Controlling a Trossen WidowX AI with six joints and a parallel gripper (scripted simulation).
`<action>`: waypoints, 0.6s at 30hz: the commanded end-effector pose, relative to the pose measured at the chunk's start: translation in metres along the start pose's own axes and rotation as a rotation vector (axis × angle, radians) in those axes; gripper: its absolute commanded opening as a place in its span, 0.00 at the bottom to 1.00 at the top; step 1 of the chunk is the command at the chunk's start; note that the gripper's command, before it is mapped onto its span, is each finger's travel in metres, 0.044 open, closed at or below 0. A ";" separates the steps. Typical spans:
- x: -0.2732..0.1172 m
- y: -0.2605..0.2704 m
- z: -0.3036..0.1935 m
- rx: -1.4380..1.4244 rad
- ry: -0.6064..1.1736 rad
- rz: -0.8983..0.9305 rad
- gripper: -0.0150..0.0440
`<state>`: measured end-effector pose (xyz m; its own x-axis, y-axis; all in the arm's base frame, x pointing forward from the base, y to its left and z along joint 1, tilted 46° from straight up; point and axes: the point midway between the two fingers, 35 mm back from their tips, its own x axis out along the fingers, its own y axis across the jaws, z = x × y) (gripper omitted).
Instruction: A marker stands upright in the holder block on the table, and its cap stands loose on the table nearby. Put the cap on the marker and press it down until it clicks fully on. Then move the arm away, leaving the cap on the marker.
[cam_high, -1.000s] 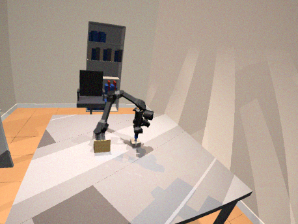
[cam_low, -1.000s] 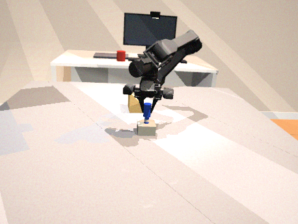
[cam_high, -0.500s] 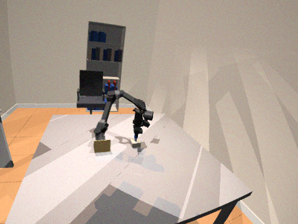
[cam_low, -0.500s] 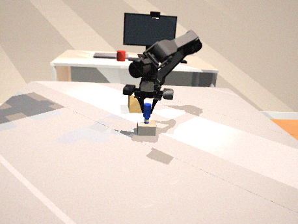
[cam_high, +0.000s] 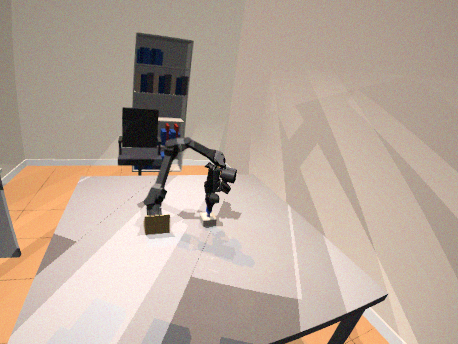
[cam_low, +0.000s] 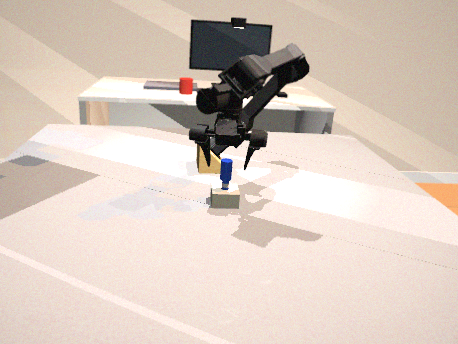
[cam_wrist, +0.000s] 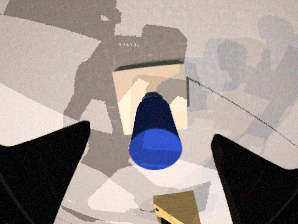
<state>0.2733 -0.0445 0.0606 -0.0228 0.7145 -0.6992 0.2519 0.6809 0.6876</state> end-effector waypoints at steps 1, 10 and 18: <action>-0.042 -0.001 0.003 -0.008 -0.025 -0.009 1.00; -0.053 -0.001 0.000 -0.181 -0.025 -0.007 0.82; -0.051 -0.001 0.000 -0.230 -0.025 -0.007 0.47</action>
<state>0.2742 -0.0823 0.0960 0.0000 0.7051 -0.7091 0.0340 0.7087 0.7047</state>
